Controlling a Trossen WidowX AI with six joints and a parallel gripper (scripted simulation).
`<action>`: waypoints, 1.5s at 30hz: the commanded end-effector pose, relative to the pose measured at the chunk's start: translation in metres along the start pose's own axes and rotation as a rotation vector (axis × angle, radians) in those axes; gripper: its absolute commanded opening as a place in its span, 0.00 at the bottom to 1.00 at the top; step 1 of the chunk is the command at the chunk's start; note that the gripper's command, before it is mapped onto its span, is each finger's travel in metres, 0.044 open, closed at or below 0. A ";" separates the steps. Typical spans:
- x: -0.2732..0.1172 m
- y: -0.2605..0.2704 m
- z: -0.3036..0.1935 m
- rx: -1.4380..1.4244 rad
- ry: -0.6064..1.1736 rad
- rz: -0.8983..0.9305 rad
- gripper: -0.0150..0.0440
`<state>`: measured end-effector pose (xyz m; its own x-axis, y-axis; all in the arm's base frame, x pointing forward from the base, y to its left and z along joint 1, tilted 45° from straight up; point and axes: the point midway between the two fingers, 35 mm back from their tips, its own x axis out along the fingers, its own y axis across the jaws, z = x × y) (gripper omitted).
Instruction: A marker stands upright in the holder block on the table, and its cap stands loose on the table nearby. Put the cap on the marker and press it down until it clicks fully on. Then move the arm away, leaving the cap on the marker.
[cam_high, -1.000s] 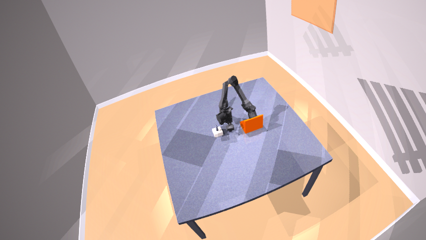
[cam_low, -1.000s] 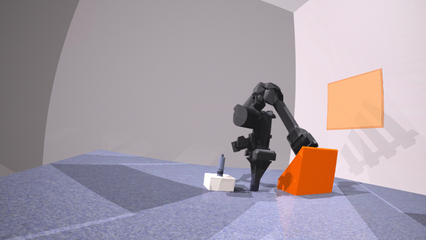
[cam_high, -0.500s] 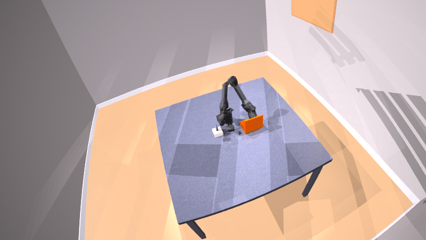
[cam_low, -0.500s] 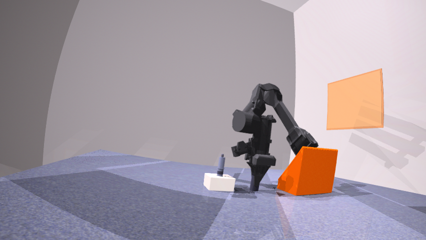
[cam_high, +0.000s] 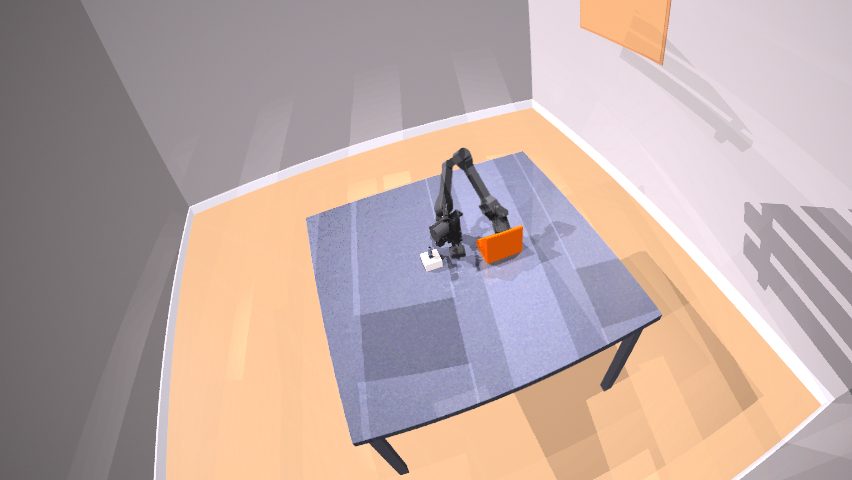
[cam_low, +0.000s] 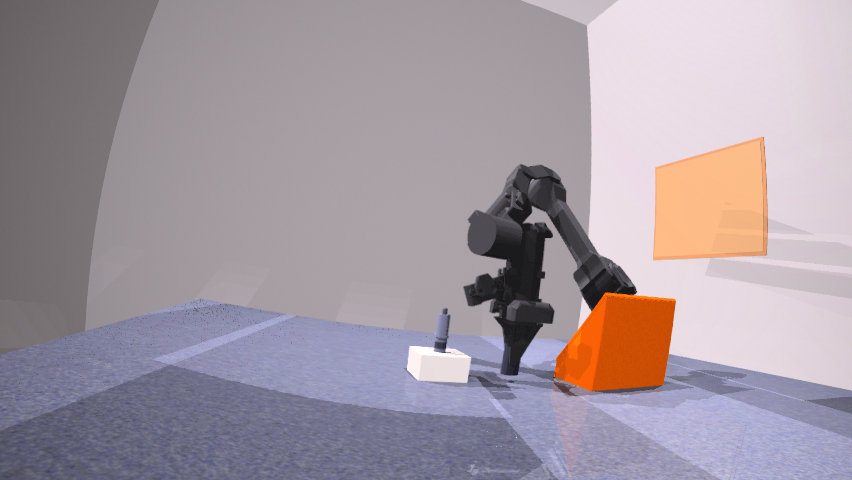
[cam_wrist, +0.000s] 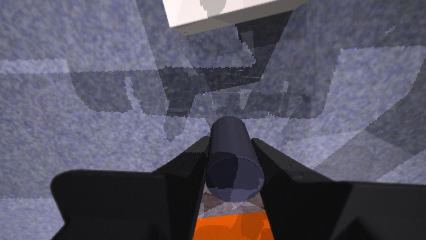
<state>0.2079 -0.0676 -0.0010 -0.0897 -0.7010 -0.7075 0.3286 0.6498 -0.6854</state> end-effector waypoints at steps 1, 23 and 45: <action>-0.011 0.001 0.001 0.006 0.000 0.005 0.25; -0.054 0.001 0.009 0.008 0.001 0.003 0.25; -0.080 0.005 0.054 0.009 0.000 0.005 0.25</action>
<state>0.2606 -0.0243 0.0576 -0.0872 -0.6957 -0.7130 0.3426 0.6511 -0.6773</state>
